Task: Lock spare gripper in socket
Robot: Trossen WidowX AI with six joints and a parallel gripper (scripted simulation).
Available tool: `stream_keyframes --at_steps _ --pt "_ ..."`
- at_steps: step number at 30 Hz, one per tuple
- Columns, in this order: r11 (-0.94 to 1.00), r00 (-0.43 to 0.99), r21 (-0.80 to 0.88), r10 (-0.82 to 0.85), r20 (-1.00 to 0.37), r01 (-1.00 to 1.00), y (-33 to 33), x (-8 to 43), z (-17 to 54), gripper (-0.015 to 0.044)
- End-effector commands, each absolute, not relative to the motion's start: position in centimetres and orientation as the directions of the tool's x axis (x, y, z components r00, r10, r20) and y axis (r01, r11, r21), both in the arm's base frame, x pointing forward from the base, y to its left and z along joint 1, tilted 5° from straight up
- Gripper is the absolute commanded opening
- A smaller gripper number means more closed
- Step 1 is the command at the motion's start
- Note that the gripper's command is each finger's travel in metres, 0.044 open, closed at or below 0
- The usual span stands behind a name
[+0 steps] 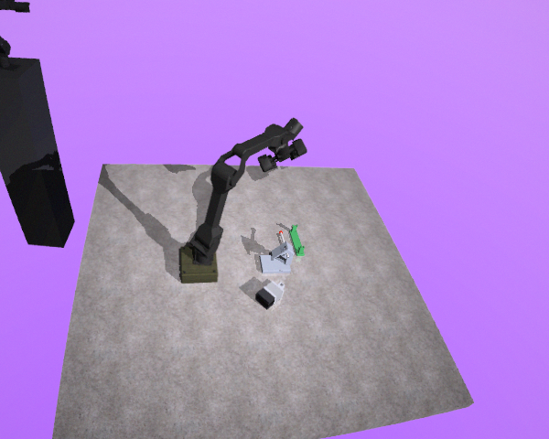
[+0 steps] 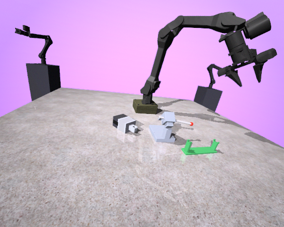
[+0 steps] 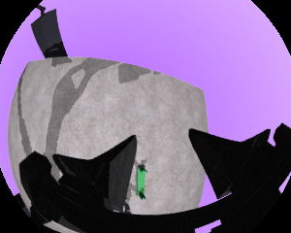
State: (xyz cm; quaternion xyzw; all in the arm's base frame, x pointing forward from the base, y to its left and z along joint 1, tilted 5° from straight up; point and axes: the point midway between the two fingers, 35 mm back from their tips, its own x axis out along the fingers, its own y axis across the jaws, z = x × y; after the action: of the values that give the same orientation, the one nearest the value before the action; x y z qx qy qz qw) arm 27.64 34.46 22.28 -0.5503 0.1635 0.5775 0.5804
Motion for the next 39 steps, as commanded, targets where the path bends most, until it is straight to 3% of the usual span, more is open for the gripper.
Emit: stream_keyframes --at_steps 1,13,19,27,39 --pt "-0.255 0.264 -0.365 0.356 -0.896 -0.895 30.0 29.1 20.0 0.0300" --pt "-0.099 0.035 -0.029 -0.061 -0.998 -0.995 14.4 29.3 15.7 0.0300" --pt "-0.096 0.030 -0.024 -0.066 -0.997 -0.995 14.1 29.3 15.1 0.0300" --pt "-0.098 0.029 -0.022 -0.069 -0.997 -0.995 12.7 29.6 8.9 0.0300" --pt "-0.098 0.029 -0.022 -0.069 -0.997 -0.995 12.7 29.8 7.3 0.0300"
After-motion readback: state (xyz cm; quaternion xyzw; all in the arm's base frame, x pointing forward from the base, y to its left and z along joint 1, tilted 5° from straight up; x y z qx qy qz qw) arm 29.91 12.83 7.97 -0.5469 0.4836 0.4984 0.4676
